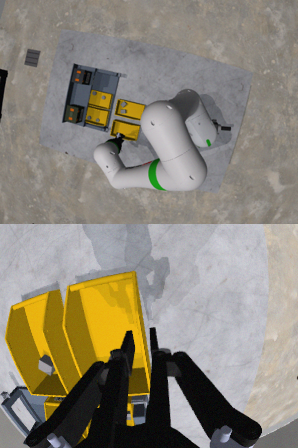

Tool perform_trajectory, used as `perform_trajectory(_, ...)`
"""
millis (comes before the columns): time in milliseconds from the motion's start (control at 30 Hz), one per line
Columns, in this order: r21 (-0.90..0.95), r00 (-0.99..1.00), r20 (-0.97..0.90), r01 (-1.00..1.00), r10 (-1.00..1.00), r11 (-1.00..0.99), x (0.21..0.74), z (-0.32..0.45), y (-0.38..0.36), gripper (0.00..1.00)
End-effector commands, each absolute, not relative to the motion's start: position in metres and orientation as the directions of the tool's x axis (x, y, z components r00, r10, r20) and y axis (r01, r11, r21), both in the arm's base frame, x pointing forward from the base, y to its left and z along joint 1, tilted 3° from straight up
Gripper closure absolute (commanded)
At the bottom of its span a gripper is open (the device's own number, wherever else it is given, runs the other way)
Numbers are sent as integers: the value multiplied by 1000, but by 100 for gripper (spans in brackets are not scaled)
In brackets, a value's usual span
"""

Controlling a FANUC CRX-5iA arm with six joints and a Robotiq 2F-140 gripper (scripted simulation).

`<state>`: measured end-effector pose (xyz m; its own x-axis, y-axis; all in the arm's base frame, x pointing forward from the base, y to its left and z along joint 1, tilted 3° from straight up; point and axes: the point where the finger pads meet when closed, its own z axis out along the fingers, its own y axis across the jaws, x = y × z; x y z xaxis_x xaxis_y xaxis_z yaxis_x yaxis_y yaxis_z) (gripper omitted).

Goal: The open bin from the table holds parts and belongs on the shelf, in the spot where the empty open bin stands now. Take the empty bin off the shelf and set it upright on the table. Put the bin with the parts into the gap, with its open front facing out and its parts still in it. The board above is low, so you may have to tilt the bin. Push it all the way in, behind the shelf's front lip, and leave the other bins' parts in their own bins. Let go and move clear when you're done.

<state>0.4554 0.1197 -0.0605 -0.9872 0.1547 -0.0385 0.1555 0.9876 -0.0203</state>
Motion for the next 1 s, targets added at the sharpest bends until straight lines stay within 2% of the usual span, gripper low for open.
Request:
perform_trajectory(0,-20,-987,-40,155,154,988,456,-58,120,76)
perform_trajectory(967,-20,-987,-40,155,154,988,454,-18,121,76)
